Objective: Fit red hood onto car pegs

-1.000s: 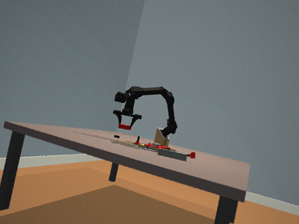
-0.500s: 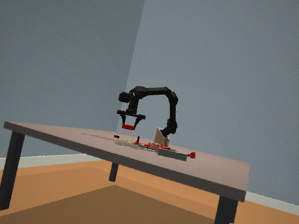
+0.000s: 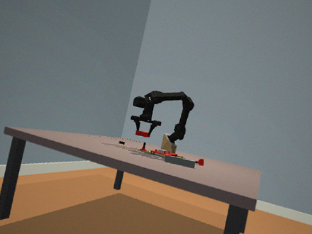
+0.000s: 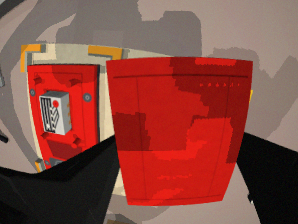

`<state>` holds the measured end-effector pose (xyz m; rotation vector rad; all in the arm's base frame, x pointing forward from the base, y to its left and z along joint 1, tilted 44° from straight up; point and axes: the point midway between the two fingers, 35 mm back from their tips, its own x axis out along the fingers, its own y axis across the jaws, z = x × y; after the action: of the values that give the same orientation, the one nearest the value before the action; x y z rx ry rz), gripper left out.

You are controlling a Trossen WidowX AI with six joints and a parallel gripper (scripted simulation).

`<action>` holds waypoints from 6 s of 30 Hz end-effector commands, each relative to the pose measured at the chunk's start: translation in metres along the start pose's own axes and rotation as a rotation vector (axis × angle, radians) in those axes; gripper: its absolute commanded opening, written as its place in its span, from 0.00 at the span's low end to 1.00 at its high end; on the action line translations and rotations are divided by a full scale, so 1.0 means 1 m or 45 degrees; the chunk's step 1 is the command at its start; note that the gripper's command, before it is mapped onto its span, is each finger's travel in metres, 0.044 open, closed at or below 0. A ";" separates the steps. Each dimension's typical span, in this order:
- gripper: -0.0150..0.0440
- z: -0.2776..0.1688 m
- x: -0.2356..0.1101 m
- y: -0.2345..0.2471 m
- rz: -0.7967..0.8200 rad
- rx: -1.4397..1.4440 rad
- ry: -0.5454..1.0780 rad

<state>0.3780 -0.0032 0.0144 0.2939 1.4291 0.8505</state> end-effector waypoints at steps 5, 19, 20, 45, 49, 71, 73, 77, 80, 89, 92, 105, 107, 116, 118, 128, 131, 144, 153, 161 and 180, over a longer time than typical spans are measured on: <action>0.25 0.005 -0.003 0.032 -0.002 0.041 -0.009; 0.25 0.001 -0.002 0.089 0.002 0.122 -0.003; 0.25 0.001 -0.002 0.093 0.004 0.128 -0.004; 0.25 -0.006 0.030 0.140 0.032 0.205 -0.018; 0.25 -0.007 0.046 0.142 0.034 0.205 -0.018; 0.25 -0.007 0.049 0.143 0.035 0.205 -0.019; 0.25 -0.007 0.049 0.143 0.035 0.205 -0.019; 0.25 -0.007 0.049 0.143 0.035 0.205 -0.019; 0.25 -0.007 0.049 0.143 0.035 0.205 -0.019; 0.25 -0.007 0.052 0.143 0.035 0.205 -0.019; 0.25 -0.007 0.053 0.143 0.035 0.205 -0.019; 0.25 -0.006 0.058 0.143 0.035 0.205 -0.019; 0.25 -0.006 0.059 0.143 0.035 0.205 -0.019; 0.25 -0.006 0.063 0.144 0.035 0.205 -0.019; 0.25 -0.006 0.063 0.144 0.035 0.205 -0.019; 0.25 -0.006 0.067 0.144 0.035 0.205 -0.019; 0.25 -0.006 0.068 0.144 0.035 0.205 -0.019; 0.61 -0.006 0.068 0.144 0.035 0.203 -0.017; 1.00 -0.006 0.068 0.144 0.035 0.203 -0.017; 1.00 -0.006 0.021 0.142 0.030 0.203 -0.018; 1.00 -0.008 -0.003 0.142 0.031 0.203 -0.019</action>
<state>0.3235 0.0901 0.1076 0.4413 1.4840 0.7541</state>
